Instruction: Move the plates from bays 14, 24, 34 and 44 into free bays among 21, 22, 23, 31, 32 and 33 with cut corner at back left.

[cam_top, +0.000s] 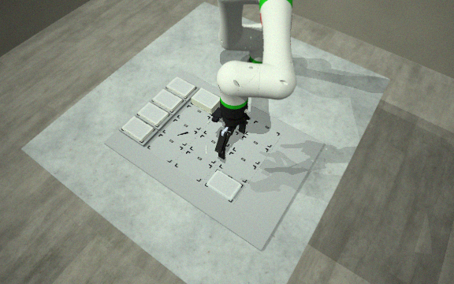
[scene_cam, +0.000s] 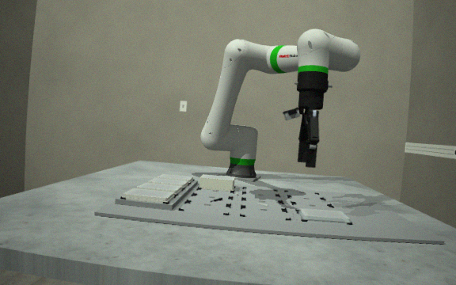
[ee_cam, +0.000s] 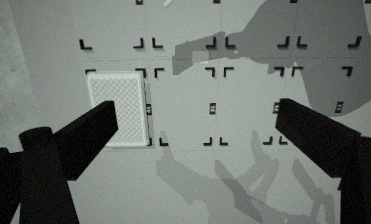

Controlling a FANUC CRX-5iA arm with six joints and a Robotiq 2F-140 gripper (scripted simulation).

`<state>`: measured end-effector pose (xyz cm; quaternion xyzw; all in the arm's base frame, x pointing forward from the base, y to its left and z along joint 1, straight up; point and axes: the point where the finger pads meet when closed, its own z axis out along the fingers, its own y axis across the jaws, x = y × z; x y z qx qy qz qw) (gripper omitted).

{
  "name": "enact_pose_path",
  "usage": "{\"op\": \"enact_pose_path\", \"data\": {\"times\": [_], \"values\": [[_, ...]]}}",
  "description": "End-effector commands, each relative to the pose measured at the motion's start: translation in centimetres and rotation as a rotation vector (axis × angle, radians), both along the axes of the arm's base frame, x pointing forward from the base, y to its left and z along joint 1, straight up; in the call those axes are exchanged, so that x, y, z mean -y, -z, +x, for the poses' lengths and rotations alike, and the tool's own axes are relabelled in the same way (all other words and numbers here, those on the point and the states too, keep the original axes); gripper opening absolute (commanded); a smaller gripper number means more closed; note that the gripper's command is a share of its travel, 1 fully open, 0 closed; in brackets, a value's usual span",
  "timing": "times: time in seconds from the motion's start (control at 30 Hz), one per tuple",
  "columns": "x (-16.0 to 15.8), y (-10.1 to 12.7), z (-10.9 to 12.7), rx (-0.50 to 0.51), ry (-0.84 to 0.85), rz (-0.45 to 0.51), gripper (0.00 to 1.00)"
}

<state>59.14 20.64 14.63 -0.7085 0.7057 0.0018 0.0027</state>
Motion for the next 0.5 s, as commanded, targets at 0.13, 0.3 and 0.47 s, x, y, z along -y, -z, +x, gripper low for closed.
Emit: {"op": "enact_pose_path", "data": {"times": [0.13, 0.3, 0.47], "values": [[0.0, -0.1, 0.0, 0.002, 0.0, 0.0, 1.0], [2.0, -0.1, 0.1, 0.002, 0.0, 0.0, 1.0], [3.2, -0.1, 0.1, 0.002, 0.0, 0.0, 1.0]]}}
